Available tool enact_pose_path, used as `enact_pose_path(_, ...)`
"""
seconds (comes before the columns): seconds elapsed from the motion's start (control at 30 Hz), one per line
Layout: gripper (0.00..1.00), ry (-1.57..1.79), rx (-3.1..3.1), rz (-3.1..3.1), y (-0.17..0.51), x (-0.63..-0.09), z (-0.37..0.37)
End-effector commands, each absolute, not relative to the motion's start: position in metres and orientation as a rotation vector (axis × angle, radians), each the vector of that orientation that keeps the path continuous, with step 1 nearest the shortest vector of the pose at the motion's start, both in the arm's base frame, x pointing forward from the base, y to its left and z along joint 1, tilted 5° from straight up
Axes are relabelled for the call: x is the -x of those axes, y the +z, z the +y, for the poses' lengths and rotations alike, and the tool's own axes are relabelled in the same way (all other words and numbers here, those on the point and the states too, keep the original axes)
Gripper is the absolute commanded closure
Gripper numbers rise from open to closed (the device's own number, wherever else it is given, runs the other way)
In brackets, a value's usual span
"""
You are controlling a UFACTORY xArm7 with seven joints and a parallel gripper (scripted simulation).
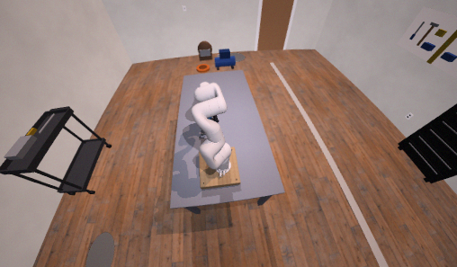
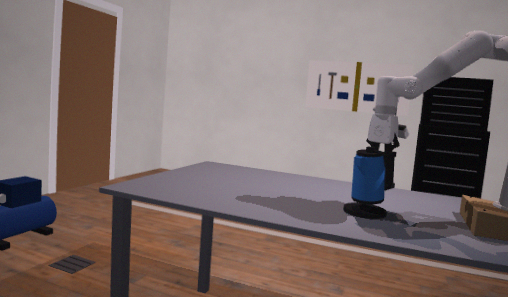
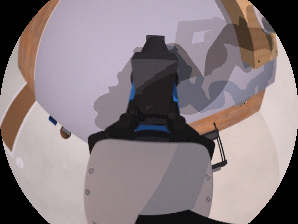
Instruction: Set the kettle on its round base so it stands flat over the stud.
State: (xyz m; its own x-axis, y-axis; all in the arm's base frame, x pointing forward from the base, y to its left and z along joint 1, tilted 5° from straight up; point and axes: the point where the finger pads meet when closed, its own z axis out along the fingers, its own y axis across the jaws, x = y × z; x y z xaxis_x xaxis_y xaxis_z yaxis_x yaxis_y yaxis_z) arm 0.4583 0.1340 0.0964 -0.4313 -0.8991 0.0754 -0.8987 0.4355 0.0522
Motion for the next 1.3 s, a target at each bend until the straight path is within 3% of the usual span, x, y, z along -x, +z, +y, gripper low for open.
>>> enact_pose_path(0.0, 1.00, -0.005, -1.625, -2.587, 0.098, -0.460, 0.135)
enact_pose_path(1.27, 1.00, -0.005, -1.625, -2.587, 0.084, -0.459, 0.134)
